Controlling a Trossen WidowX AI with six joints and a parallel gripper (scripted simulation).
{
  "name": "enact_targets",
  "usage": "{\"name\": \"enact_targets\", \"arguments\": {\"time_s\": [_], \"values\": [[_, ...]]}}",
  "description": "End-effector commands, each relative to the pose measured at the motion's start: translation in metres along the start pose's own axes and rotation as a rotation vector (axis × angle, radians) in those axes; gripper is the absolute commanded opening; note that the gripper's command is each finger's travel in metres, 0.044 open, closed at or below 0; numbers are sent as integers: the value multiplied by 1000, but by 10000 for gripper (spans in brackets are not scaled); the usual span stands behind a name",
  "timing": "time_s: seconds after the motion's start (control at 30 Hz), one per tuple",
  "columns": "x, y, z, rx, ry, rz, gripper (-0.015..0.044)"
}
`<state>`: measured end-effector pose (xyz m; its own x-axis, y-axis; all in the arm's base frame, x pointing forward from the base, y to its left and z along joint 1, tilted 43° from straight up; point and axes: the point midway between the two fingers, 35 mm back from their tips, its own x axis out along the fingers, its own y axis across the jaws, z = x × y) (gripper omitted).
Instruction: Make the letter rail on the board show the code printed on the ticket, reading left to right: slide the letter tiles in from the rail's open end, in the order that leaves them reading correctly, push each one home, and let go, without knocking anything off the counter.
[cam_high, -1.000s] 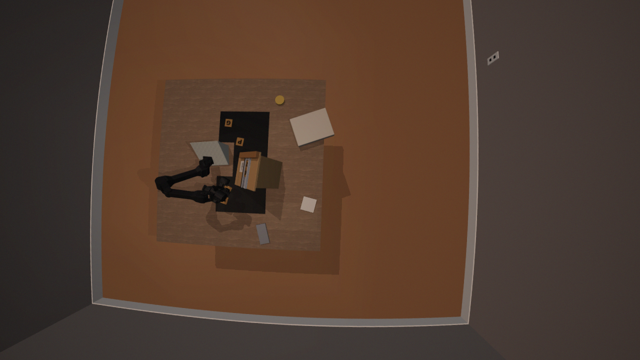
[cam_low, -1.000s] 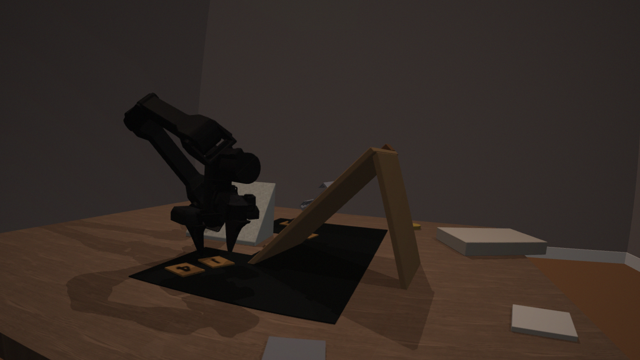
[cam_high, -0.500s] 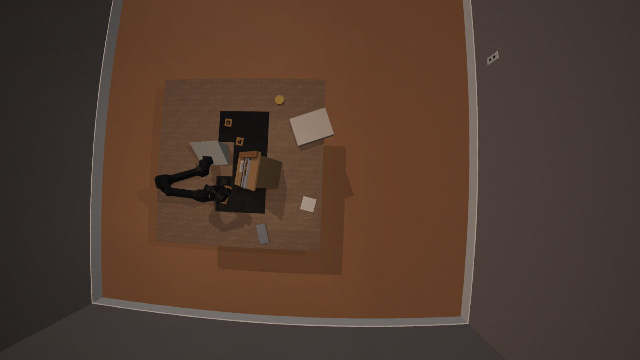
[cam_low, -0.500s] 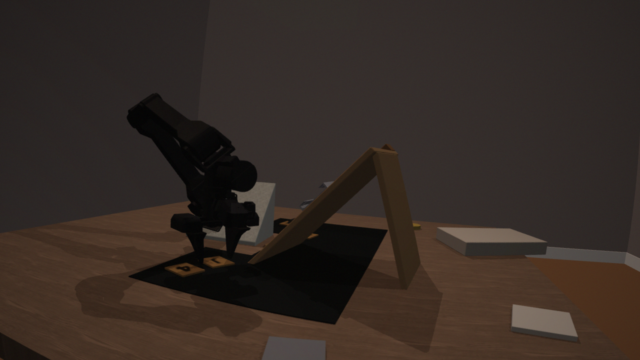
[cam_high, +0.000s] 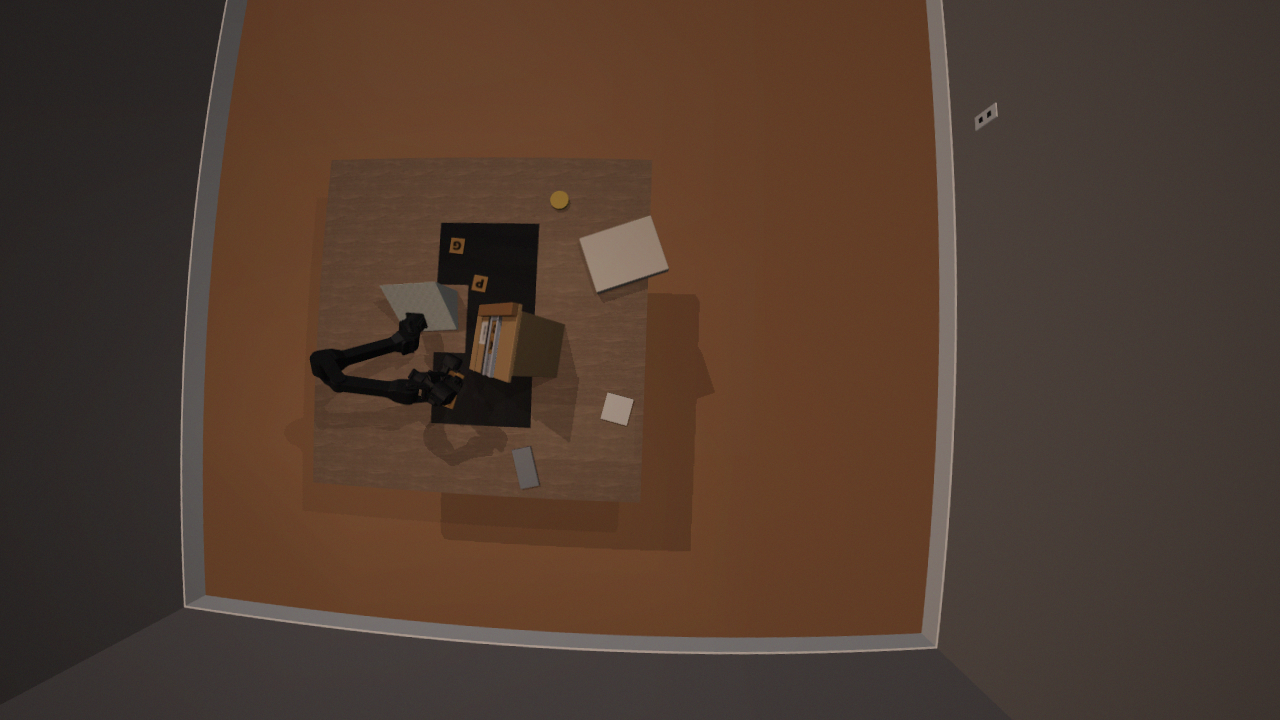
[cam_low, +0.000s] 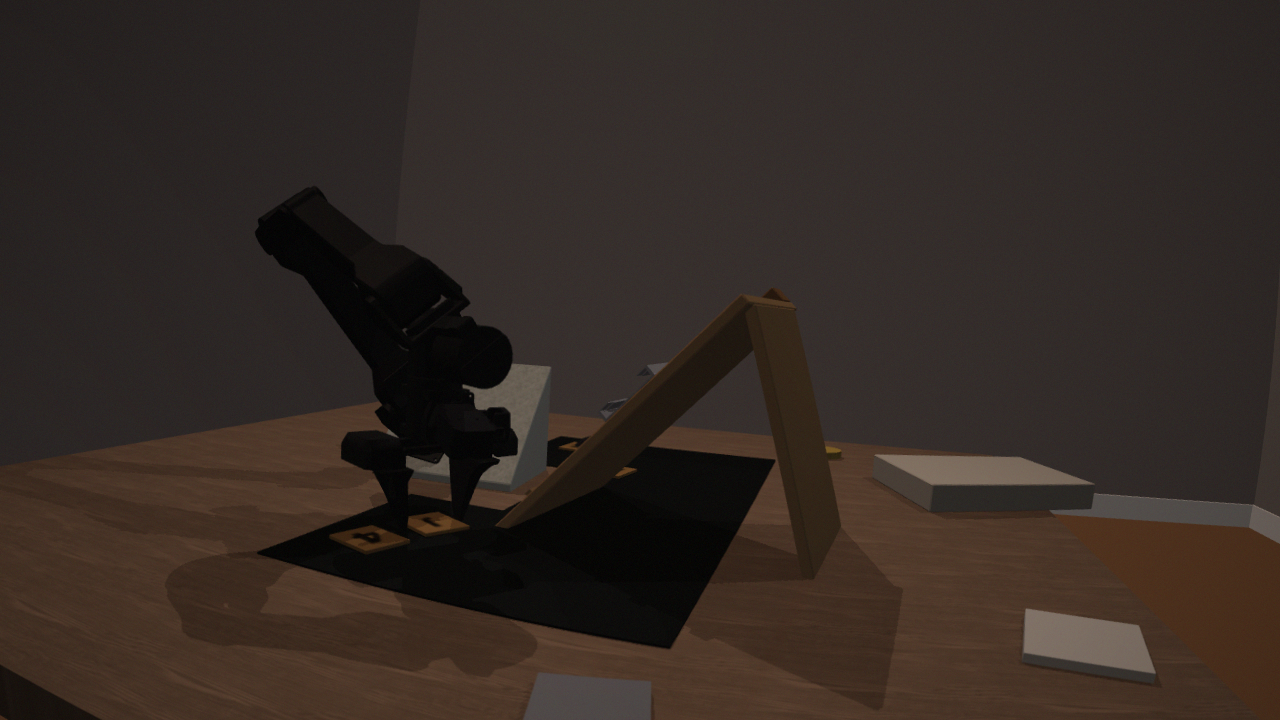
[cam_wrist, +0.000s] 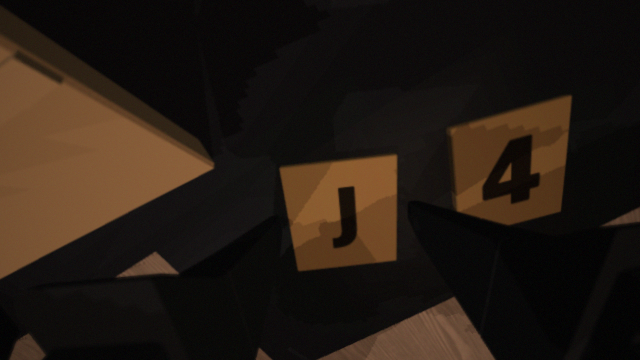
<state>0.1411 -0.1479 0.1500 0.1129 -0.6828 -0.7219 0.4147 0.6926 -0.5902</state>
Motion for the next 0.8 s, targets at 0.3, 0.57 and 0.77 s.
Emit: {"name": "enact_targets", "arguments": {"time_s": [0.3,0.57,0.77], "values": [[0,0,0,-5,-2,4,247],[-4,0,0,-5,-2,4,95],[-6,1,0,-5,-2,5,0]]}}
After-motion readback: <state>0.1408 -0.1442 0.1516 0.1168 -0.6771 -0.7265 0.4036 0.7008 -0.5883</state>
